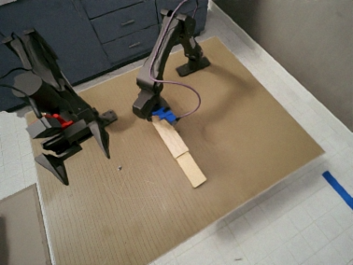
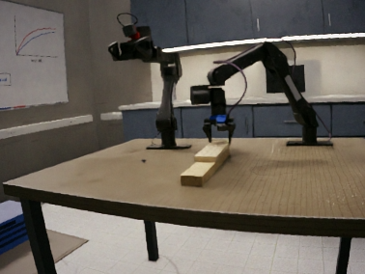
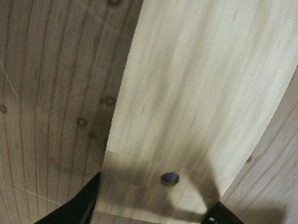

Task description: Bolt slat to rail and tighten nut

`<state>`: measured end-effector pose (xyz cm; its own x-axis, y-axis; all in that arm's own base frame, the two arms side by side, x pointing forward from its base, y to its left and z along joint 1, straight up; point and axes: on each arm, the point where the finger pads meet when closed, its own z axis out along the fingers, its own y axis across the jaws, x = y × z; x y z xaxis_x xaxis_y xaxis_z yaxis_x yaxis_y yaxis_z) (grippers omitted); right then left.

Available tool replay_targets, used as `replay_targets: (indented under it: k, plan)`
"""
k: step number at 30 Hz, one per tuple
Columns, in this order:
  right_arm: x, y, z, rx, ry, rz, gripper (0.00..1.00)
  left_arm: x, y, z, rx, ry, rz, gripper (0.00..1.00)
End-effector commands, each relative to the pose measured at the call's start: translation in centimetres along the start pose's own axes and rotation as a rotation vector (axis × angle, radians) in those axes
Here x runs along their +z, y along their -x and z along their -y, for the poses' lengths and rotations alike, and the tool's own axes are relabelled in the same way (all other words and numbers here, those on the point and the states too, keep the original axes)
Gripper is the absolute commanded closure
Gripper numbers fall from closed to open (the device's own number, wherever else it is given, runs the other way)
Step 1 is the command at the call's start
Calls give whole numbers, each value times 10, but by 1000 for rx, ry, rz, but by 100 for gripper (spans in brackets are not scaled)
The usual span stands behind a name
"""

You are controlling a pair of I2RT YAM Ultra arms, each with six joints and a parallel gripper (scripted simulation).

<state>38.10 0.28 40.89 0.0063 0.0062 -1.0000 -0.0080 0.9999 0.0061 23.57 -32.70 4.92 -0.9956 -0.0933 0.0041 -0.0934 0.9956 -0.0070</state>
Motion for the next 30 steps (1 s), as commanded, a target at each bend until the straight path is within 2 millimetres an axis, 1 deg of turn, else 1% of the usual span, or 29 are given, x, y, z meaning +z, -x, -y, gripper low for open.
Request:
replay_targets:
  k: [1,13,24,25,30]
  plan:
    - [0,3,2,-6,-8,6,0,-12,5,0,-2,-4,11,28]
    - [0,3,2,-6,-8,6,0,-28,6,-1,-3,-10,15,28]
    - [0,3,2,-6,-8,6,0,-28,5,-1,-3,-10,15,28]
    - [0,3,2,-6,-8,6,0,-22,4,0,-2,-4,11,28]
    - [0,3,2,-6,-8,6,0,-22,4,0,-2,-4,11,28]
